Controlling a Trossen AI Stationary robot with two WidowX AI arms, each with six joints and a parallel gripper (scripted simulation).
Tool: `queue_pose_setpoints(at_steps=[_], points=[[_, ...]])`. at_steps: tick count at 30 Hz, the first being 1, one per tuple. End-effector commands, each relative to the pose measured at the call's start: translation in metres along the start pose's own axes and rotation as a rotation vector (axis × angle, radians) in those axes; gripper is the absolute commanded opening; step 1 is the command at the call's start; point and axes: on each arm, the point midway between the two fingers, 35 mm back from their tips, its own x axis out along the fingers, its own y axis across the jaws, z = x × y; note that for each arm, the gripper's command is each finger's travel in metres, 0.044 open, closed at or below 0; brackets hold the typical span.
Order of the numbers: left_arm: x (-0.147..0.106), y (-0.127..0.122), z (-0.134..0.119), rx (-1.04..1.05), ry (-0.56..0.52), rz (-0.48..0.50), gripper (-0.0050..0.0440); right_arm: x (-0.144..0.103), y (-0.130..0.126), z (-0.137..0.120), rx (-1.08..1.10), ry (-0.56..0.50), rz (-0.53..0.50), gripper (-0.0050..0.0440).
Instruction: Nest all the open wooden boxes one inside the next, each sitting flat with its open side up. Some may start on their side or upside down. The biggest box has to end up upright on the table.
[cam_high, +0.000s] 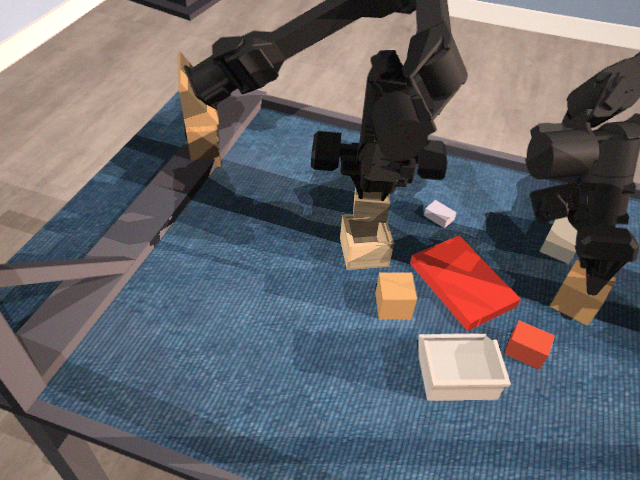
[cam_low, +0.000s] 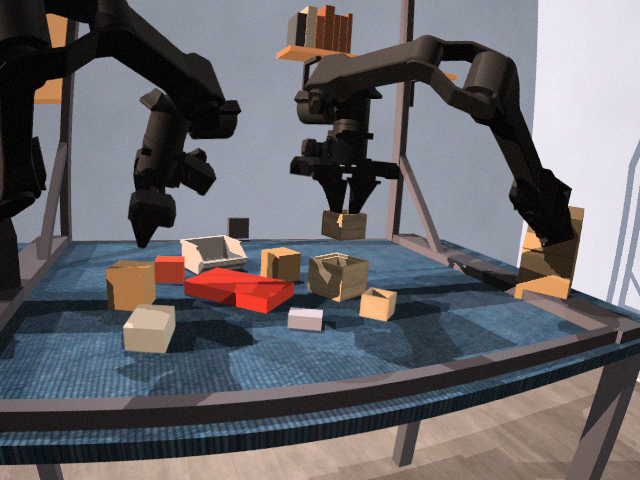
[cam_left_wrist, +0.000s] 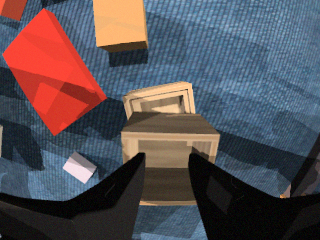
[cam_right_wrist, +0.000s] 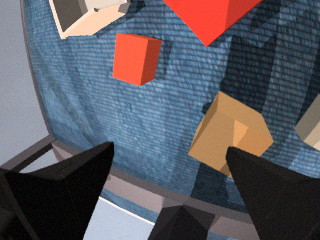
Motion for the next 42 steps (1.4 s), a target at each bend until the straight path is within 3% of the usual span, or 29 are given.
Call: queue_pose_setpoints(at_steps=[1, 3, 8, 18, 20, 30, 35, 37, 42], points=[[-0.002, 0.003, 0.001, -0.001, -0.005, 0.001, 0.0216, 0.009, 0.001, 0.008, 0.099, -0.029, 0.170, 0.0400], [-0.002, 0.003, 0.001, -0.001, -0.005, 0.001, 0.0216, 0.009, 0.001, 0.008, 0.099, -0.029, 0.170, 0.0400], [-0.002, 0.003, 0.001, -0.001, -0.005, 0.001, 0.0216, 0.011, -0.002, 0.024, 0.185, -0.112, 0.297, 0.0400], [-0.002, 0.003, 0.001, -0.001, -0.005, 0.001, 0.0216, 0.000, -0.024, 0.062, 0.277, -0.392, 0.478, 0.0400], [-0.002, 0.003, 0.001, -0.001, -0.005, 0.001, 0.0216, 0.000, -0.024, 0.062, 0.277, -0.392, 0.478, 0.0400], [-0.002, 0.003, 0.001, -0.001, -0.005, 0.001, 0.0216, -0.031, -0.062, 0.088, 0.236, -0.764, 0.521, 0.0400], [-0.002, 0.003, 0.001, -0.001, -0.005, 0.001, 0.0216, -0.050, -0.080, 0.093, 0.169, -0.935, 0.491, 0.0400], [-0.002, 0.003, 0.001, -0.001, -0.005, 0.001, 0.0216, -0.050, -0.080, 0.093, 0.169, -0.935, 0.491, 0.0400], [-0.002, 0.003, 0.001, -0.001, -0.005, 0.001, 0.0216, -0.073, -0.096, 0.092, 0.061, -1.115, 0.422, 0.0400]])
